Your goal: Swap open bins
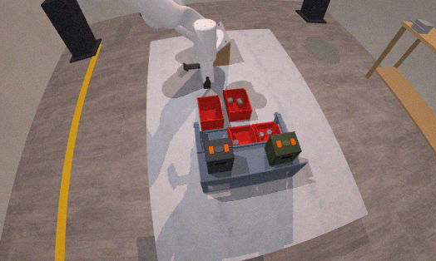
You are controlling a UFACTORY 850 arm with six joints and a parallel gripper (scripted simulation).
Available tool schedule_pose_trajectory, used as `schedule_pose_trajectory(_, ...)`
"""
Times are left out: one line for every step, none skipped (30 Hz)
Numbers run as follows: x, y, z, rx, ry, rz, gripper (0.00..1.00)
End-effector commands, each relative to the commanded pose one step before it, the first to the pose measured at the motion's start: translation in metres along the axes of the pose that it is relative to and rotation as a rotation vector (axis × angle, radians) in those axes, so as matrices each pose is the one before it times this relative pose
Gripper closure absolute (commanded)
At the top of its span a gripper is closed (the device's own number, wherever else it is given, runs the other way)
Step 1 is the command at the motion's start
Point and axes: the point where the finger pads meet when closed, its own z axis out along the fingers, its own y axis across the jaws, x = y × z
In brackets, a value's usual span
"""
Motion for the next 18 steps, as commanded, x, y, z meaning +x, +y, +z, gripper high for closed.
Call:
schedule_pose_trajectory(-0.00026, -0.00081, -0.00054, 0.00114, -0.00038, 0.00465, 1.0)
schedule_pose_trajectory(0.0, 0.0, 0.0, 0.0, 0.0, 0.0, 1.0)
schedule_pose_trajectory(0.0, 0.0, 0.0, 0.0, 0.0, 0.0, 1.0)
schedule_pose_trajectory(-0.00025, -0.00057, -0.00026, 0.0001, 0.00014, 0.00928, 1.0)
schedule_pose_trajectory(-0.00045, -0.00102, -0.00047, 0.00018, 0.00025, 0.01681, 1.0)
schedule_pose_trajectory(-0.00072, -0.00154, -0.00073, 0.00027, 0.00036, 0.02567, 1.0)
schedule_pose_trajectory(-0.00105, -0.00209, -0.00101, 0.00037, 0.00047, 0.03536, 1.0)
schedule_pose_trajectory(-0.00146, -0.00261, -0.0013, 0.00047, 0.00055, 0.04541, 1.0)
schedule_pose_trajectory(-0.00193, -0.00307, -0.00161, 0.00055, 0.0006, 0.0554, 1.0)
schedule_pose_trajectory(-0.00247, -0.00343, -0.00191, 0.00062, 0.0006, 0.06494, 1.0)
schedule_pose_trajectory(-0.00307, -0.00366, -0.0022, 0.00065, 0.00056, 0.07371, 1.0)
schedule_pose_trajectory(-0.00369, -0.00371, -0.00247, 0.00031, 0.00029, 0.06753, 1.0)
schedule_pose_trajectory(-0.00425, -0.00365, -0.00271, -0.00077, -0.00025, 0.04096, 1.0)
schedule_pose_trajectory(-0.00466, -0.00358, -0.00292, -0.00122, -0.0004, 0.04701, 1.0)
schedule_pose_trajectory(-0.005, -0.00337, -0.00308, -0.0016, -0.00056, 0.05078, 1.0)
schedule_pose_trajectory(-0.00526, -0.00306, -0.00319, -0.00178, -0.00072, 0.05209, 1.0)
schedule_pose_trajectory(-0.0054, -0.00267, -0.00325, -0.00181, -0.00088, 0.05214, 1.0)
schedule_pose_trajectory(-0.00543, -0.00223, -0.00324, -0.00179, -0.001, 0.05189, 1.0)
